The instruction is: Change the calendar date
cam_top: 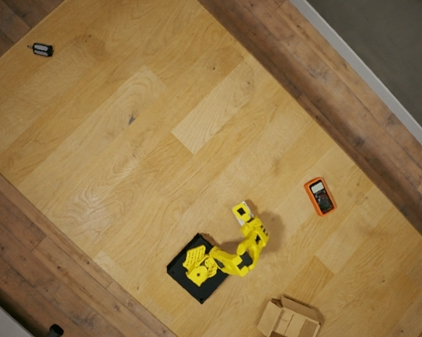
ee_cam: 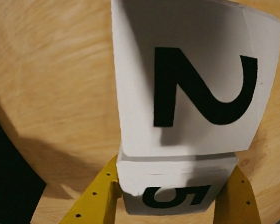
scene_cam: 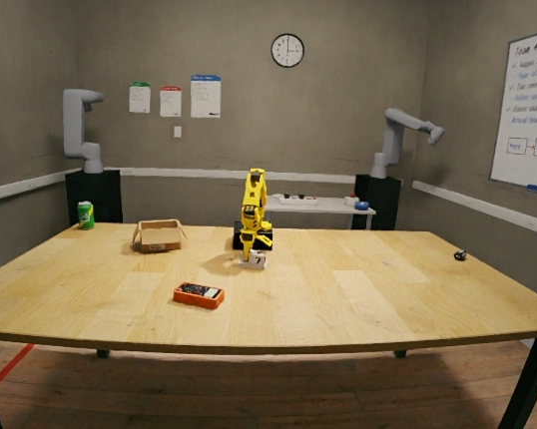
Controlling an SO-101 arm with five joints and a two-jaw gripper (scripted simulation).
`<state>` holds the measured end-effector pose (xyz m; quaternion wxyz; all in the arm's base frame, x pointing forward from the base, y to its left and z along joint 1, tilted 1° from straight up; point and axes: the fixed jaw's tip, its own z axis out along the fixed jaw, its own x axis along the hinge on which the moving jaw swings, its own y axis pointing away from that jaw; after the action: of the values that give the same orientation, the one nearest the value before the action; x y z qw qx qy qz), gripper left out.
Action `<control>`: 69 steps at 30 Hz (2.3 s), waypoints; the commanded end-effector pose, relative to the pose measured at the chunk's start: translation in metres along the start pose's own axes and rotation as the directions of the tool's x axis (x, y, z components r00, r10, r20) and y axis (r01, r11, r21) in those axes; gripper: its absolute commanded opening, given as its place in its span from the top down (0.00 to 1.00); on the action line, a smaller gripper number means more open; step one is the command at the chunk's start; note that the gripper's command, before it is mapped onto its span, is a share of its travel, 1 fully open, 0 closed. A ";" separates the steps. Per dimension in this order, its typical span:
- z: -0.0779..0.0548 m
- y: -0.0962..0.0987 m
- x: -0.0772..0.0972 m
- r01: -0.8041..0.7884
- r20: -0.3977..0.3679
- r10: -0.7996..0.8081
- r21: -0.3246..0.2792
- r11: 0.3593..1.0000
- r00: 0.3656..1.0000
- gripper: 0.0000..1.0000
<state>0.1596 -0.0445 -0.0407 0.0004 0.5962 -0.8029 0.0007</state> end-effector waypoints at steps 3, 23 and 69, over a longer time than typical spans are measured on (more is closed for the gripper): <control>-0.003 -0.003 0.001 -0.018 0.002 0.018 0.006 1.000 1.000 1.00; -0.007 -0.005 0.001 -0.018 0.002 0.018 0.006 1.000 1.000 1.00; -0.016 -0.007 0.001 -0.018 0.002 0.018 0.006 1.000 1.000 1.00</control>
<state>0.1616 -0.0451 -0.0306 0.0068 0.5961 -0.8028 -0.0074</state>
